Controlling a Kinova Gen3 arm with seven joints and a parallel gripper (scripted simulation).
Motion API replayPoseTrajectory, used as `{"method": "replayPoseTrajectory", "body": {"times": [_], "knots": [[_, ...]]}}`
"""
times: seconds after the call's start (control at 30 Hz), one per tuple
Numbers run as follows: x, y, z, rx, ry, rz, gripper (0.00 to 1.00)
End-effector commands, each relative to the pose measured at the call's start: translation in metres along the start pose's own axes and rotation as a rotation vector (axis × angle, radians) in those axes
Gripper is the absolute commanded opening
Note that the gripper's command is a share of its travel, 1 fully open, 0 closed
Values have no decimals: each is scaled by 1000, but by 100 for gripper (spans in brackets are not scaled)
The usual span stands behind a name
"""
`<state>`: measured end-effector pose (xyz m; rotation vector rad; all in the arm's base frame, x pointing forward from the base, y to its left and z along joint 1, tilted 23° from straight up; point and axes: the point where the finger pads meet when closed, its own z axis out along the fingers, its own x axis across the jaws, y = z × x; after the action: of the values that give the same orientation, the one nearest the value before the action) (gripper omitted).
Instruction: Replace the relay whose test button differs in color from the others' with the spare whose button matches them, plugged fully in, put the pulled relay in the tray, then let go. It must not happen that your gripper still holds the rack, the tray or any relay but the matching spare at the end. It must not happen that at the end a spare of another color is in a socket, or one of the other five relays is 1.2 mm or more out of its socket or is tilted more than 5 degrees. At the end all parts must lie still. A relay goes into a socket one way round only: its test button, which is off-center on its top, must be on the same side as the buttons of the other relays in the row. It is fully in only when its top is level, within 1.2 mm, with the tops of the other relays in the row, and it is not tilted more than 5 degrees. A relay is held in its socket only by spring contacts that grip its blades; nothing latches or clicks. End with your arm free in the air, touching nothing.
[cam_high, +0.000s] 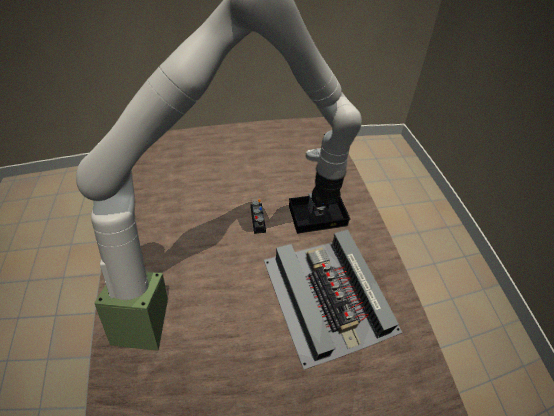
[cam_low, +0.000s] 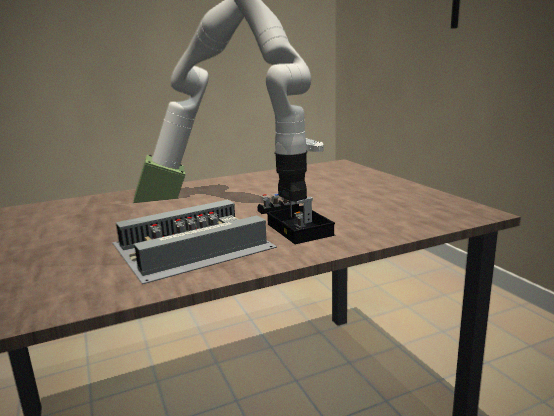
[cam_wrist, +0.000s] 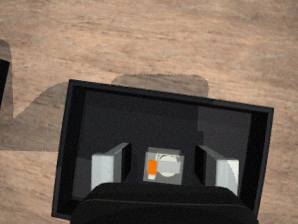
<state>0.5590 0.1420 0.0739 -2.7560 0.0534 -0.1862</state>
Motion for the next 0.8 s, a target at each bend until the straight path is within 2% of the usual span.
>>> {"method": "replayPoseTrajectory", "body": {"times": [0.0, 0.77], "knots": [[1, 1, -4, -1, 1, 4, 100], [0, 1, -6, -2, 1, 5, 100]]}}
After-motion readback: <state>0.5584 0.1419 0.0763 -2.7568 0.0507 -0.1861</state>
